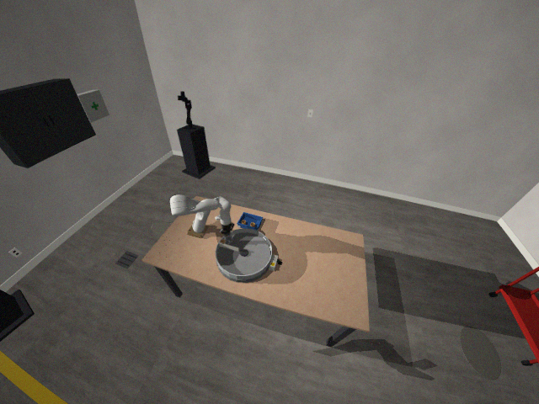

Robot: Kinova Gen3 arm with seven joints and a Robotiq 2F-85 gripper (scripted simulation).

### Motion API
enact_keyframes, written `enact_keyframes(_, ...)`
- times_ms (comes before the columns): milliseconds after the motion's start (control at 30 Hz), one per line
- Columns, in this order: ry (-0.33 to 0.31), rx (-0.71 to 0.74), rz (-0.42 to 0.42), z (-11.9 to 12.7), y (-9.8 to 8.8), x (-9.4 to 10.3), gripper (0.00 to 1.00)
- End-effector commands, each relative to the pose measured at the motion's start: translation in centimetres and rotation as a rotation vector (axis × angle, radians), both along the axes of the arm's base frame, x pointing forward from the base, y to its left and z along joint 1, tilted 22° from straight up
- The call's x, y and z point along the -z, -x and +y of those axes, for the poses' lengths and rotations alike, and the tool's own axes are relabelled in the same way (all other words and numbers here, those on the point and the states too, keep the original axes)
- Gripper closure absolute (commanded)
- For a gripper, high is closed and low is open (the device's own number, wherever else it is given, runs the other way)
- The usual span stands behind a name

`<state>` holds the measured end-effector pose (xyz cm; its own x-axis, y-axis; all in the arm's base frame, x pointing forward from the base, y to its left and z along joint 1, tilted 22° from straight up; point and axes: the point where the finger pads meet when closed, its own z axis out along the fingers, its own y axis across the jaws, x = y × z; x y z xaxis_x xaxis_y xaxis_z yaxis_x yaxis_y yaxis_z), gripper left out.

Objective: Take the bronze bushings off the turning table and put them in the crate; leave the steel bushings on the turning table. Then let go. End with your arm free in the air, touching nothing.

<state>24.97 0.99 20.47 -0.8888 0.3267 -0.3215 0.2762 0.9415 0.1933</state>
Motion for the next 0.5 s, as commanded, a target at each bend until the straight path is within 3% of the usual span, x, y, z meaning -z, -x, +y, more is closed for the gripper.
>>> enact_keyframes(0,0.000,0.001,-0.001,0.00,-0.02,-0.03,1.00)
enact_keyframes(467,0.000,0.000,-0.001,-0.06,0.26,-0.72,1.00)
